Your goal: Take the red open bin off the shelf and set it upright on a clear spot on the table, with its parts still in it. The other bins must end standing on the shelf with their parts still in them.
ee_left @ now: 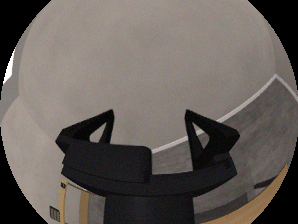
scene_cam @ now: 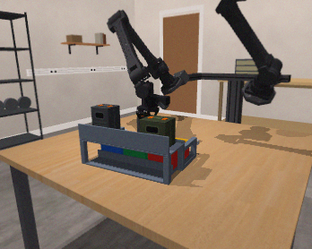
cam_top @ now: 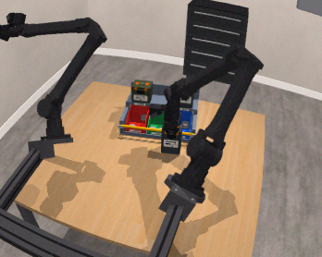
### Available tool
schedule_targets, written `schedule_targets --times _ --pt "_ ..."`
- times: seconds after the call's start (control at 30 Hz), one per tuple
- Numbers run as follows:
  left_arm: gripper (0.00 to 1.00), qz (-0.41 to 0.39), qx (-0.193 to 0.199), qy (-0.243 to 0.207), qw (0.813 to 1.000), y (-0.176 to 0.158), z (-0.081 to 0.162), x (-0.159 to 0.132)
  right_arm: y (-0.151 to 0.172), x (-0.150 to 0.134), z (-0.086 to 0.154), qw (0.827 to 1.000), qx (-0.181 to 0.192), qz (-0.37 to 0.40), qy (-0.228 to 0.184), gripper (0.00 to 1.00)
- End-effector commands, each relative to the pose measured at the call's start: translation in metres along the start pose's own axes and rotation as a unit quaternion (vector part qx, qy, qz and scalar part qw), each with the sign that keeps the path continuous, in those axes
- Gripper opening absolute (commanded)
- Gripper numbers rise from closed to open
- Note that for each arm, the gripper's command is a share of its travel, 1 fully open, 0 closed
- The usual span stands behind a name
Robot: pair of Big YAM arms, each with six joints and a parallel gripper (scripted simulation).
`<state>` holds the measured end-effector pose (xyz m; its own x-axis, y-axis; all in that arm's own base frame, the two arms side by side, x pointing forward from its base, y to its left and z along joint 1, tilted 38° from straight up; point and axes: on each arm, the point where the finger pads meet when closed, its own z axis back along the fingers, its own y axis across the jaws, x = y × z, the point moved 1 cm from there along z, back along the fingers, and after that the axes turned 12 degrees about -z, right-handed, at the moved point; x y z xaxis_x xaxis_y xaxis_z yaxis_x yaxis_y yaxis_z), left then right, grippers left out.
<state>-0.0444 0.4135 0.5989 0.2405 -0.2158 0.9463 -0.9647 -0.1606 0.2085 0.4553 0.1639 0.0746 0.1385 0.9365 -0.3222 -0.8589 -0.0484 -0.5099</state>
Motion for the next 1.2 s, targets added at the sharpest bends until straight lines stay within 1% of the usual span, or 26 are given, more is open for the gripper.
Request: schedule_targets --times 0.0,0.13,0.23,0.3,0.4,0.5,0.57,0.67,0.77,1.17 --pt "1.00 0.003 0.009 -0.024 1.000 0.013 0.004 0.037 -0.018 0.010 0.037 0.999 -0.039 0.005 -0.033 0.00" --pt "1.00 0.003 0.009 -0.024 1.000 0.013 0.004 0.037 -0.025 0.003 0.040 0.999 -0.042 0.003 -0.034 0.00" --pt "1.00 0.003 0.009 -0.024 1.000 0.013 0.004 0.037 -0.029 -0.016 0.030 0.999 -0.037 -0.009 -0.024 0.00" --pt "1.00 0.003 0.009 -0.024 1.000 0.013 0.004 0.037 -0.024 -0.011 0.035 0.999 -0.037 0.002 -0.028 0.00" --pt "1.00 0.003 0.009 -0.024 1.000 0.013 0.004 0.037 -0.031 -0.010 0.040 0.998 -0.044 0.002 -0.035 0.00" --pt "1.00 0.003 0.009 -0.024 1.000 0.013 0.004 0.037 -0.032 -0.011 0.041 0.998 -0.046 0.001 -0.035 0.00" --pt "1.00 0.003 0.009 -0.024 1.000 0.013 0.004 0.037 -0.027 -0.014 0.038 0.999 -0.041 0.004 -0.032 0.00" --pt "1.00 0.003 0.009 -0.024 1.000 0.013 0.004 0.037 -0.030 -0.024 0.034 0.999 -0.039 -0.003 -0.028 0.00" --pt "1.00 0.003 0.009 -0.024 1.000 0.013 0.004 0.037 -0.031 -0.018 0.039 0.998 -0.044 0.002 -0.033 0.00" --pt "1.00 0.003 0.009 -0.024 1.000 0.013 0.004 0.037 -0.032 -0.020 0.039 0.999 -0.044 0.000 -0.033 0.00"
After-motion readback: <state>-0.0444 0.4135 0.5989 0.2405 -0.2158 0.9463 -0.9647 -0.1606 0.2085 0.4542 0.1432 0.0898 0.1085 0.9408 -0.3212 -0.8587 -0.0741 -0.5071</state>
